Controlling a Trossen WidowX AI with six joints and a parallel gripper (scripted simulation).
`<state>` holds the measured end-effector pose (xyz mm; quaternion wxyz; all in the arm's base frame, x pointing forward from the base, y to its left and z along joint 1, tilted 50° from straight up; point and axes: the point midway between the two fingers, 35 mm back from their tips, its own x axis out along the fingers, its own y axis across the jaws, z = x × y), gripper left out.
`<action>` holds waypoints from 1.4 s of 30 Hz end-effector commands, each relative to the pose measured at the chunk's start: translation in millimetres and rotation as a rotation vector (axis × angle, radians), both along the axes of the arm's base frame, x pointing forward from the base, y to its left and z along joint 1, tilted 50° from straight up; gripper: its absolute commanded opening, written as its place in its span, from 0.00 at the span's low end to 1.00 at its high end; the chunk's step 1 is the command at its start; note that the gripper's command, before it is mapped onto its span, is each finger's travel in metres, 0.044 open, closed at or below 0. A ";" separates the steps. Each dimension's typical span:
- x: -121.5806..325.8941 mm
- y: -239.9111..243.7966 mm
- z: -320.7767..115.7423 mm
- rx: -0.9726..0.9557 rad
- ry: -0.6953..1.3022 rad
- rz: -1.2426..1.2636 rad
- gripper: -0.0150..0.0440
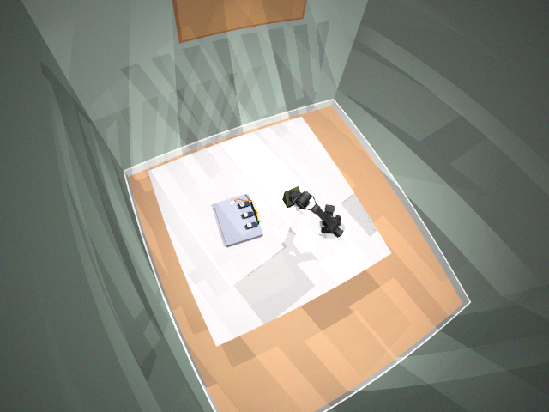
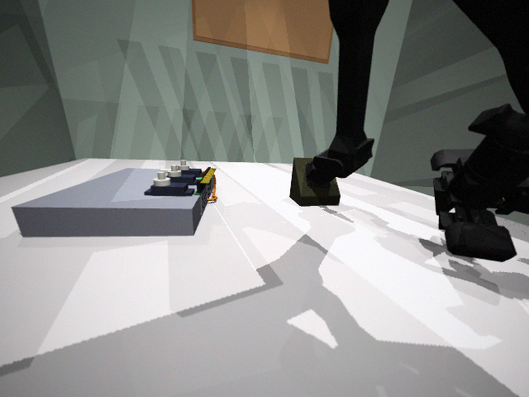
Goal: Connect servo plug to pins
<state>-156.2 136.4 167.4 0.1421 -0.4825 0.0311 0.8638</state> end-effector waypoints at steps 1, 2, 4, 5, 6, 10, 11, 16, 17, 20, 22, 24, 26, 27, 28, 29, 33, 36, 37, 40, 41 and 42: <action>1.1 14.7 14.0 0.040 0.048 -0.062 0.45; 1.9 17.9 16.9 0.049 0.057 -0.076 0.45; 3.7 25.0 19.5 0.066 0.060 -0.092 0.45; 5.3 27.9 21.8 0.073 0.066 -0.107 0.45; 5.9 30.4 23.6 0.085 0.071 -0.112 0.45; 7.1 35.1 28.0 0.098 0.086 -0.131 0.45; 7.5 35.8 28.5 0.100 0.086 -0.133 0.45; 8.9 38.6 31.3 0.113 0.095 -0.145 0.45; 9.6 39.7 32.1 0.116 0.097 -0.151 0.45; 10.8 42.8 35.3 0.130 0.104 -0.161 0.45; 11.6 44.4 36.7 0.141 0.107 -0.164 0.45; 11.6 46.1 38.7 0.153 0.107 -0.163 0.45; 12.2 46.6 38.8 0.153 0.106 -0.168 0.45; 12.7 47.3 39.4 0.155 0.108 -0.171 0.45; 13.4 48.3 40.2 0.158 0.108 -0.176 0.45; 14.4 49.6 41.3 0.163 0.109 -0.181 0.45; 18.0 52.2 43.7 0.174 0.111 -0.198 0.45; 19.1 53.8 45.1 0.182 0.114 -0.206 0.45; 20.4 54.8 45.7 0.187 0.114 -0.211 0.45; 20.6 55.6 46.6 0.190 0.116 -0.214 0.45; 20.8 55.9 46.8 0.191 0.116 -0.215 0.45; 21.3 56.5 47.2 0.193 0.117 -0.219 0.45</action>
